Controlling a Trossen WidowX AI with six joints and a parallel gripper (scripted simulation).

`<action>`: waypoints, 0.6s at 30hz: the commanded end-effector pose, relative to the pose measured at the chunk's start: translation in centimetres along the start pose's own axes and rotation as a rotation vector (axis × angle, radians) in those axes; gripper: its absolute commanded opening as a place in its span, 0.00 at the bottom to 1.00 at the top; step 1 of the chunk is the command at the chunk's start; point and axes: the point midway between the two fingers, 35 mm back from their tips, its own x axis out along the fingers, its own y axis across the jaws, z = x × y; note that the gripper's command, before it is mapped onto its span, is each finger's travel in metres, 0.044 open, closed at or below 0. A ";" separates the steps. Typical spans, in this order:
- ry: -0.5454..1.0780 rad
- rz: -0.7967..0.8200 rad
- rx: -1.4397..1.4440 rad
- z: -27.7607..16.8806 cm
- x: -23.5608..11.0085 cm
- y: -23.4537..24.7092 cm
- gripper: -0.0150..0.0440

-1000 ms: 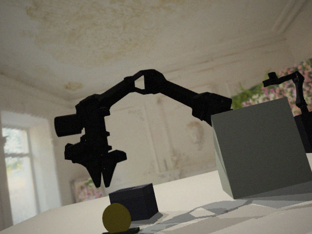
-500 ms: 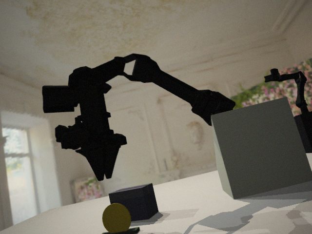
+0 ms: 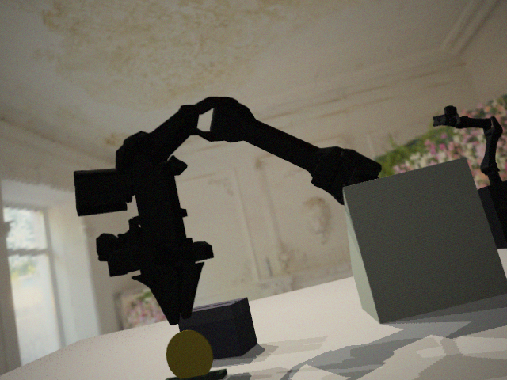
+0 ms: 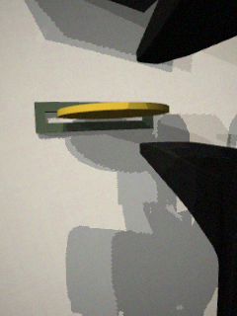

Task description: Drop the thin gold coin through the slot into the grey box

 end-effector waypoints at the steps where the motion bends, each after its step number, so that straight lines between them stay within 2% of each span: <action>1: -0.002 -0.003 -0.007 0.0 0.7 0.0 0.53; 18: -0.002 -0.004 -0.007 0.0 3.5 0.0 0.53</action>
